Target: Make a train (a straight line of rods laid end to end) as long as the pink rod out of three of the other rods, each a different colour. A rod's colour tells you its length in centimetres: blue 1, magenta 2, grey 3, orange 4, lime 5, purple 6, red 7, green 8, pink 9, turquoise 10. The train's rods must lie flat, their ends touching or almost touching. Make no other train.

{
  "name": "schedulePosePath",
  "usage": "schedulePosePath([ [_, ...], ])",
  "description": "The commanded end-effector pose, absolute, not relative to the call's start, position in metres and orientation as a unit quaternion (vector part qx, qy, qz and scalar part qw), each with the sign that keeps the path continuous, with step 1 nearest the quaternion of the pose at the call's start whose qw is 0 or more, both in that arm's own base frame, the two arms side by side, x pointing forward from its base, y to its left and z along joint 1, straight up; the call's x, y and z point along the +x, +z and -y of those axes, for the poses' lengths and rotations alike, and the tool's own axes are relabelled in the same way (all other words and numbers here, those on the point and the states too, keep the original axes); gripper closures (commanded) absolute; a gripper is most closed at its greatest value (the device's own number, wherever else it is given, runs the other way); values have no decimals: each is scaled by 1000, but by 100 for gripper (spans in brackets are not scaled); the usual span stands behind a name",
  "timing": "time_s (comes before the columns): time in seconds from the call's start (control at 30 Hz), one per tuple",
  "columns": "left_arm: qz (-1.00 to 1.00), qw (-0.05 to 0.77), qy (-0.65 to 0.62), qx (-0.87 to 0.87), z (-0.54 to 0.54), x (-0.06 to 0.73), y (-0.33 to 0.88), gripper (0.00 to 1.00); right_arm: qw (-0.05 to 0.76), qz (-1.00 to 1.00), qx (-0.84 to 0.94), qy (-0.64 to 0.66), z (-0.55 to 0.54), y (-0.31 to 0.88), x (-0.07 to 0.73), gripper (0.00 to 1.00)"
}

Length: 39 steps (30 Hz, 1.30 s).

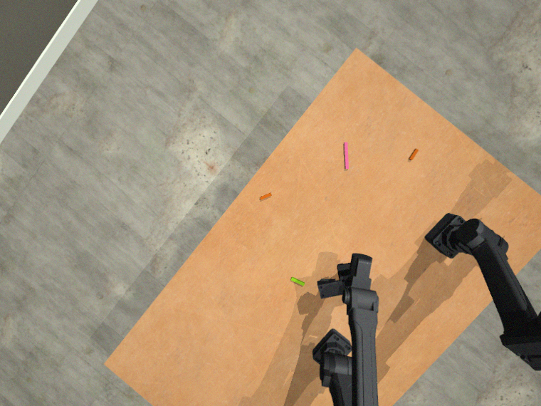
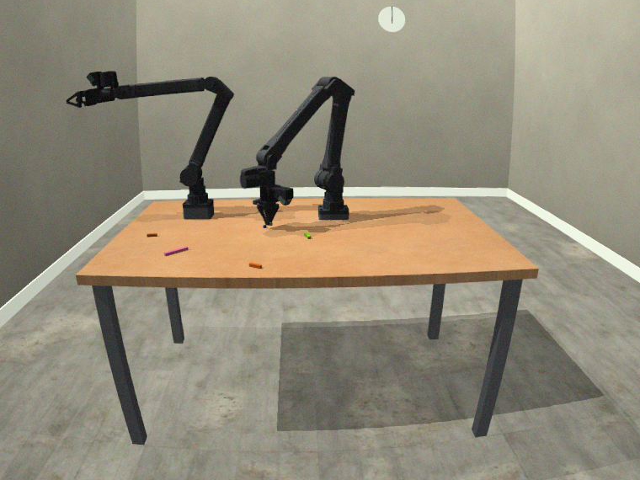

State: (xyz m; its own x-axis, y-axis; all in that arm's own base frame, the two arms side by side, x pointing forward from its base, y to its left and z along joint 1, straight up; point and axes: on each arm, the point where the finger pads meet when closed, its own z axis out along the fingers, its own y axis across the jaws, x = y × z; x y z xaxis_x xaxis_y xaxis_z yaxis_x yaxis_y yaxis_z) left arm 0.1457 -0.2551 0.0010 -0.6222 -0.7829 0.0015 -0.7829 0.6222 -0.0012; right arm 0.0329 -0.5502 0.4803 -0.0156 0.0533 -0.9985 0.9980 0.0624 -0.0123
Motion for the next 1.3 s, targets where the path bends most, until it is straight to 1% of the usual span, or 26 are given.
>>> schedulePosePath([
  [0.0,899,-1,6,438,261,146,3,96,511,-511,488,-488,544,501,24,0],
  [1.27,899,-1,5,439,257,144,2,96,511,-511,488,-488,544,501,24,0],
])
